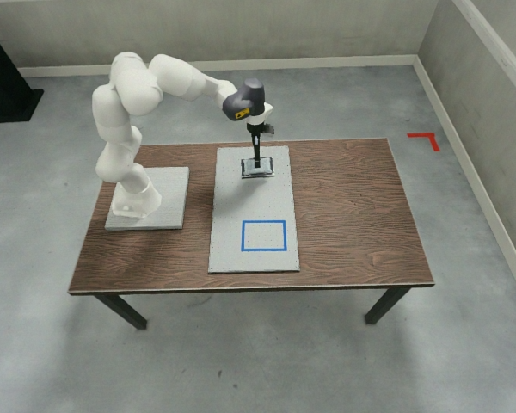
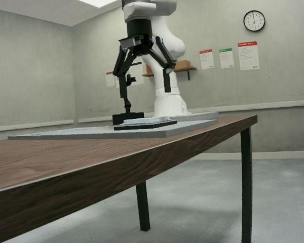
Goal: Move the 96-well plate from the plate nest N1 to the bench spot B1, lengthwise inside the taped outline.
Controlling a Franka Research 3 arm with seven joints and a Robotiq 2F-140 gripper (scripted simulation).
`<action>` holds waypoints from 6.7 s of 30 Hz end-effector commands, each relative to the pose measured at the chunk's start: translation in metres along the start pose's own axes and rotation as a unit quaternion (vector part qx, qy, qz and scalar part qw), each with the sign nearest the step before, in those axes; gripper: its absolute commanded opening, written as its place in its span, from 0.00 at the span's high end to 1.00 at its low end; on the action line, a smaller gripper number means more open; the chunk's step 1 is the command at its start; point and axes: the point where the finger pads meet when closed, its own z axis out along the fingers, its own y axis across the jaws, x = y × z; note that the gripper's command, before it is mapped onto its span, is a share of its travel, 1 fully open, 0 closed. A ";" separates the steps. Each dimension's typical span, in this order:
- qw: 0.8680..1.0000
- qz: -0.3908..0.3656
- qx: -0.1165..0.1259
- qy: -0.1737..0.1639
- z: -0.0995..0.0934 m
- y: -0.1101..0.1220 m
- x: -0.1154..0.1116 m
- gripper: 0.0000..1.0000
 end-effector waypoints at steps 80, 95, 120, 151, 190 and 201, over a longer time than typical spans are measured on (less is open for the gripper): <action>1.000 -0.004 0.001 0.002 0.063 0.000 0.002 0.00; 1.000 -0.004 0.001 0.002 0.063 0.000 0.002 0.37; 1.000 -0.004 0.001 0.002 0.063 0.000 0.002 0.38; 1.000 -0.004 0.001 0.002 0.049 0.000 0.002 0.40; 1.000 -0.004 0.001 0.002 0.000 0.000 0.002 0.40; 1.000 -0.004 0.001 0.002 0.000 0.000 0.002 0.40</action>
